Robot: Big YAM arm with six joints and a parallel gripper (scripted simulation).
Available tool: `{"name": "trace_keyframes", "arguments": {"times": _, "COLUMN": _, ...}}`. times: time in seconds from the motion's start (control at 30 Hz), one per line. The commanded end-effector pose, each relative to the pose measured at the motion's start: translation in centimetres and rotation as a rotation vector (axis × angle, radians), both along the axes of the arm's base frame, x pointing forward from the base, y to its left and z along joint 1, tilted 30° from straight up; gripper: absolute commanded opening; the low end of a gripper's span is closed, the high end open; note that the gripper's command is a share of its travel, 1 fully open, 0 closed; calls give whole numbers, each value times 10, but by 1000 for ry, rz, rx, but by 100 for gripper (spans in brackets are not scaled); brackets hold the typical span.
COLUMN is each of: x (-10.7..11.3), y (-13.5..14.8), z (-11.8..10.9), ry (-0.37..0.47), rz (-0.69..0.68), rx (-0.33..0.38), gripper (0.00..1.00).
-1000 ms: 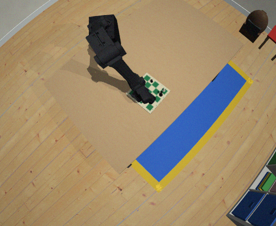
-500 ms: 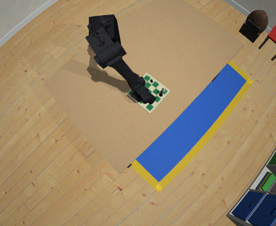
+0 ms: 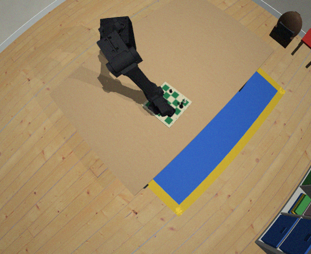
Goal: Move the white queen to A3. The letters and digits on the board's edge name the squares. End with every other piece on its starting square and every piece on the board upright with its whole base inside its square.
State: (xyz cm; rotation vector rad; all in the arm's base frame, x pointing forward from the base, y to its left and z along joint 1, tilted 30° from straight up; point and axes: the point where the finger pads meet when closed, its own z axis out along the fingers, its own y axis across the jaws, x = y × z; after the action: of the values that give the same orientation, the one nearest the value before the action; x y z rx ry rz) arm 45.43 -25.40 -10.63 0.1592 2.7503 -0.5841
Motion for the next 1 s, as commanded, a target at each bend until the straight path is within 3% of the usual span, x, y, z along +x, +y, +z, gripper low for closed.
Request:
{"name": "trace_keyframes", "arguments": {"times": 0.0, "x": 2, "y": -6, "z": -3, "ry": -7, "rz": 3, "rx": -5, "gripper": 0}}
{"name": "trace_keyframes", "arguments": {"times": 0.97, "x": 3, "y": -7, "z": 0, "ry": -13, "rz": 1, "rx": -8, "gripper": 0}}
